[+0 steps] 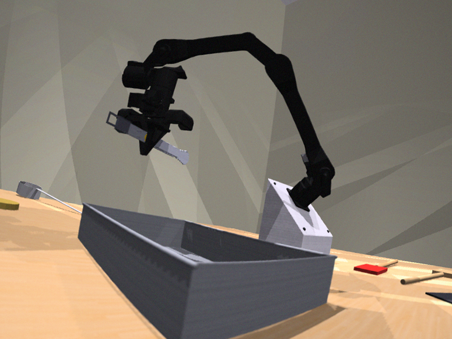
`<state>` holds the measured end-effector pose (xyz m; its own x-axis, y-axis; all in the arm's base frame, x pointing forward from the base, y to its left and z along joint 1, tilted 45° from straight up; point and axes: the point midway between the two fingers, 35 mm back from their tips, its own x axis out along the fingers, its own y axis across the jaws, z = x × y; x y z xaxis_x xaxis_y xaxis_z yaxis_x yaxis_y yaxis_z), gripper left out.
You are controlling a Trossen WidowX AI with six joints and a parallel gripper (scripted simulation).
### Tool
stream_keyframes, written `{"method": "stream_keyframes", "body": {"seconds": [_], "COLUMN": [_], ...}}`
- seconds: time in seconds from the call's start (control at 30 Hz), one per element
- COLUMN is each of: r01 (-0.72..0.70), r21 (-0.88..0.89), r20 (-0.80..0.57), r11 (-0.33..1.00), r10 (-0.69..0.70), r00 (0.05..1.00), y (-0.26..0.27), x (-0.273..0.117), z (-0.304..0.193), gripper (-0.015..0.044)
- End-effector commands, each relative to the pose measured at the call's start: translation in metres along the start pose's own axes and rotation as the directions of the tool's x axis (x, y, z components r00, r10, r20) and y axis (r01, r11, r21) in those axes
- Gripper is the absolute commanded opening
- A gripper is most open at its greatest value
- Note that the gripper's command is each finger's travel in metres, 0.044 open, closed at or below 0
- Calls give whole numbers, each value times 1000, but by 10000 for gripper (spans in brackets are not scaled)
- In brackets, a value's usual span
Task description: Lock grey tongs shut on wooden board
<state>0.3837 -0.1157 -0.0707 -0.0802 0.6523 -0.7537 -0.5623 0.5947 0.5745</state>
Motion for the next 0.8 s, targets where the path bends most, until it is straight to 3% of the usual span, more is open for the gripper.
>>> {"method": "stream_keyframes", "body": {"seconds": [0.0, 0.43, 0.77], "r01": [1, -29, -29], "r21": [-84, -330, -325], "r20": [-7, 2, 3], "r11": [996, 944, 945], "r10": [-2, 31, 32], "r00": [1000, 1000, 999], "y": [-19, -53, -54], "x": [2, 17, 17], "z": [-30, -126, -132], "gripper": [-150, -150, -150]}}
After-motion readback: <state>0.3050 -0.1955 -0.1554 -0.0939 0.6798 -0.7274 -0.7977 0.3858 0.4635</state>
